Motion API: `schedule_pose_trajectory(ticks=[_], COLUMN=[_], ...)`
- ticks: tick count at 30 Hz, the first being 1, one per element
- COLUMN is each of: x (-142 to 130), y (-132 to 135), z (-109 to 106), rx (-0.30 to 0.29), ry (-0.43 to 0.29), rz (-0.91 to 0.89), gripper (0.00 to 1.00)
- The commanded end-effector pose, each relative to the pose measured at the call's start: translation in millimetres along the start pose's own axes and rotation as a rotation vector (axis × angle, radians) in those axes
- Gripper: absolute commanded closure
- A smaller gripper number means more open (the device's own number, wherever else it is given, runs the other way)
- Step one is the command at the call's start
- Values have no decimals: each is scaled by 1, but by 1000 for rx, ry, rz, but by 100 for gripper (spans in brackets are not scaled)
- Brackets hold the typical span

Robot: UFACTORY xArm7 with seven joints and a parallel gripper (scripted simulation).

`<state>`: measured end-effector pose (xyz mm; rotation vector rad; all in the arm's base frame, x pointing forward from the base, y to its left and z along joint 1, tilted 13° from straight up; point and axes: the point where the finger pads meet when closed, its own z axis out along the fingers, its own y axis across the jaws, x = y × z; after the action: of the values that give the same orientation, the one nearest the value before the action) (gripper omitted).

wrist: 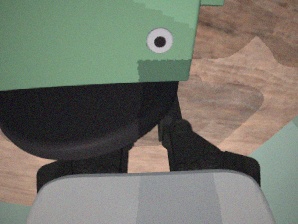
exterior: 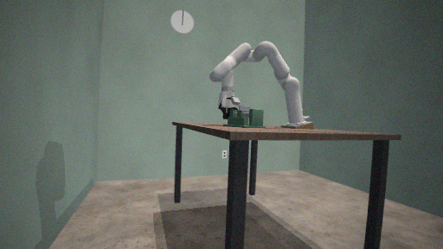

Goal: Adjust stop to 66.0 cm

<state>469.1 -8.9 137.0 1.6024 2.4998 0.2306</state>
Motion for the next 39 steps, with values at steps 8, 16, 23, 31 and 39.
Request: schedule_pose_trajectory(ticks=[8,16,23,31,39], x=[0,0,0,-1,-1], y=[0,0,-1,-2,-3], z=[-1,-1,0,2,4], rx=[-1,-1,-1,-1,-1], ry=[-1,-1,-1,-1,-1], rz=[0,0,0,0,0], gripper=[94,94,94,94,94])
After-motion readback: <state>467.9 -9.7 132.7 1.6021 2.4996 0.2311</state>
